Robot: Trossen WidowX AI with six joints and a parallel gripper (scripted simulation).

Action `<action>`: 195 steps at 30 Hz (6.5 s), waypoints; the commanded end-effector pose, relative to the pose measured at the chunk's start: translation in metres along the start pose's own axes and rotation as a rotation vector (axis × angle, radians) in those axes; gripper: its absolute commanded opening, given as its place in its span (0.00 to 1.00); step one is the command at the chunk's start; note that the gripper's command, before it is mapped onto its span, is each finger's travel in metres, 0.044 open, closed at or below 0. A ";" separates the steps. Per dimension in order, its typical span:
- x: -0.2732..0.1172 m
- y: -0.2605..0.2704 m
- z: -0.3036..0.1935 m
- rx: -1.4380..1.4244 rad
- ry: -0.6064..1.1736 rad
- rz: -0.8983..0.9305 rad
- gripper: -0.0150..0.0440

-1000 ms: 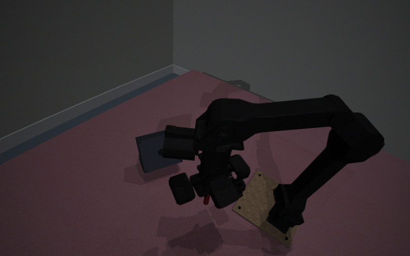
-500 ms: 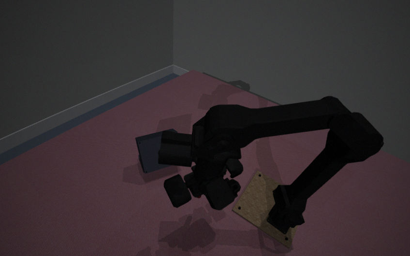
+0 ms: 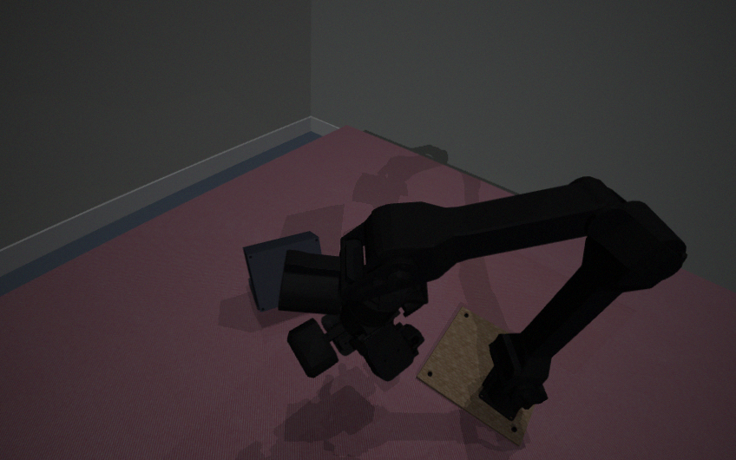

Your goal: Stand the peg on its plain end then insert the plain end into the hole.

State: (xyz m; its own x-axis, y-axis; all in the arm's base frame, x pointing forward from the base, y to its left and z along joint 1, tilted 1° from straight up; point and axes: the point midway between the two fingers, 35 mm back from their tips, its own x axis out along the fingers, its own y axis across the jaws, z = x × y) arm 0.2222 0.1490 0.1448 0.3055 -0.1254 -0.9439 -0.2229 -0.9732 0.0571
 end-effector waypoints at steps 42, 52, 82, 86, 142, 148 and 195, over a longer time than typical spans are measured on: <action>0.003 -0.020 -0.033 -0.220 0.443 0.125 0.25; -0.001 -0.024 -0.039 -0.254 0.539 0.158 0.25; 0.013 -0.029 -0.065 -0.285 0.643 0.185 0.25; 0.015 -0.028 -0.068 -0.289 0.656 0.191 0.25; 0.040 -0.024 -0.100 -0.272 0.734 0.218 0.25; 0.040 -0.024 -0.100 -0.272 0.734 0.218 0.25; 0.060 -0.021 -0.113 -0.272 0.736 0.218 0.25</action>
State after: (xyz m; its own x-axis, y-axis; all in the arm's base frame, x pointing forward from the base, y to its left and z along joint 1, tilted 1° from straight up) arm 0.3483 0.1411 0.1260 0.8327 -0.3214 -0.4509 -0.1473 -0.9136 0.3791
